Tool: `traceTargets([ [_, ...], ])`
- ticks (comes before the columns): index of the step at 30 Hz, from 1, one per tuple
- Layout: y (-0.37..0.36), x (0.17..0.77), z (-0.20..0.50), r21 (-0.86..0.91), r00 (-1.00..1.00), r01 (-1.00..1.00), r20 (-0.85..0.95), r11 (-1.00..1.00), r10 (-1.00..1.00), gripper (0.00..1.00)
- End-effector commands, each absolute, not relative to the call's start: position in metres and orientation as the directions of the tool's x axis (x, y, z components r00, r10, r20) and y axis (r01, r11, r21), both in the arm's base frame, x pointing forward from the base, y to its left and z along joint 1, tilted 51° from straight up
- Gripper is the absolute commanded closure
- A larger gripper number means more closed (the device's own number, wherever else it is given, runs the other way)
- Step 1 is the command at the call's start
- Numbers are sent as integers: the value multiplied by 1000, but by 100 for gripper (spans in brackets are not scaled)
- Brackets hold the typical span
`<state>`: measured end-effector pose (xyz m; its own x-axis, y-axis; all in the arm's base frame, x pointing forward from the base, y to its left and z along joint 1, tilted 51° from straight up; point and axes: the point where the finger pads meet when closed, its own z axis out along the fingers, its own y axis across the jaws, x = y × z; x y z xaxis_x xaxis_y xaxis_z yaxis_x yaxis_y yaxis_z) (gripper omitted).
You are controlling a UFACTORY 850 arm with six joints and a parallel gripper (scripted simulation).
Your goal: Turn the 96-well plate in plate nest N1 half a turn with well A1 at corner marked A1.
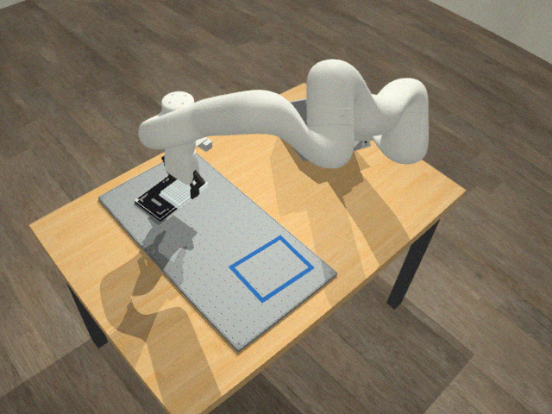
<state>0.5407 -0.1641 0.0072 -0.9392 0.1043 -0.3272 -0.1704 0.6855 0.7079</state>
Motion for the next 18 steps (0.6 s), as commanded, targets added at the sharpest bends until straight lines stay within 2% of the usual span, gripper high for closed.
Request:
traceTargets([
  [1,-172,543,1,707,-939,-171,-328,686,104,100],
  [18,-207,553,-33,707,-939,-171,-328,686,104,100],
])
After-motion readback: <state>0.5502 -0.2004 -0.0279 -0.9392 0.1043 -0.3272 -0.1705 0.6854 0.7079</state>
